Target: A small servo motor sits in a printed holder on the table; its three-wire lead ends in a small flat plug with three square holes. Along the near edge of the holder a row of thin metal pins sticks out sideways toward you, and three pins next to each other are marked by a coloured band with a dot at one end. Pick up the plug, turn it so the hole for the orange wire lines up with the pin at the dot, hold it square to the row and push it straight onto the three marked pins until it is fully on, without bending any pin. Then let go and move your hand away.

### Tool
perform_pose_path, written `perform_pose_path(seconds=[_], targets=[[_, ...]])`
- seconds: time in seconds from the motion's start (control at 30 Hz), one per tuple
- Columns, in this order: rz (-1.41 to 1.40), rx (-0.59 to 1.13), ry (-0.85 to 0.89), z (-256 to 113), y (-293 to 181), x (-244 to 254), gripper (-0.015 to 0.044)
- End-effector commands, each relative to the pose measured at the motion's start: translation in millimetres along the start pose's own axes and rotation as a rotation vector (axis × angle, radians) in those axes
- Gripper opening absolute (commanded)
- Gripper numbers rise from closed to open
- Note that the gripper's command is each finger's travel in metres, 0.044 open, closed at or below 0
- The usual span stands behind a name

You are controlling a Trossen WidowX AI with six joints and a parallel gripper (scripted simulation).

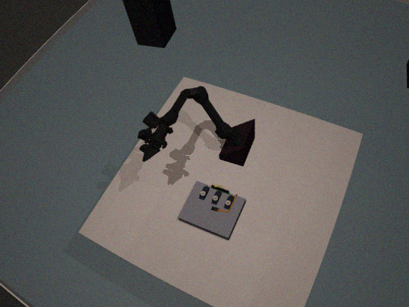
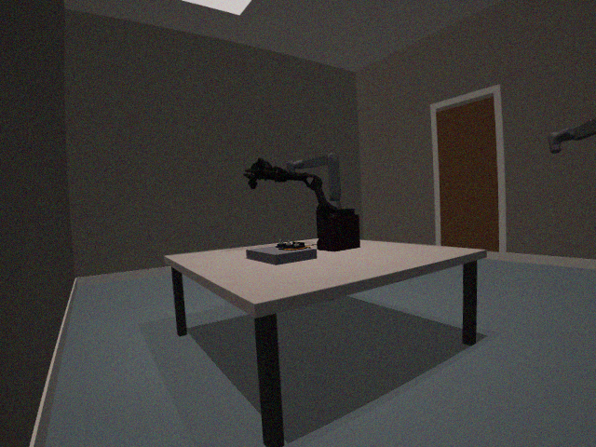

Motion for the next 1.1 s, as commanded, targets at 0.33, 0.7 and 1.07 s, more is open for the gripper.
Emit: perform_pose_path(seconds=[0.33, 0.7, 1.07], targets=[[-0.014, -0.007, 0.009, -34.1, -38.4, 12.2, 0.0115], [-0.02, -0.011, 0.02, -61.4, -74.4, 21.3, 0.0115], [0.019, 0.032, 0.016, -71.5, -107.7, 26.2, 0.0115]])
Point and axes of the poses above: the point midway between the two fingers, 35 mm back from their tips, its own z axis out along the fingers, its own x axis across the jaws, y = z × x, the point moved 1 cm from there along -z, back along the fingers, and after that the axes turned 7 degrees about -z, right-handed, at the moved point
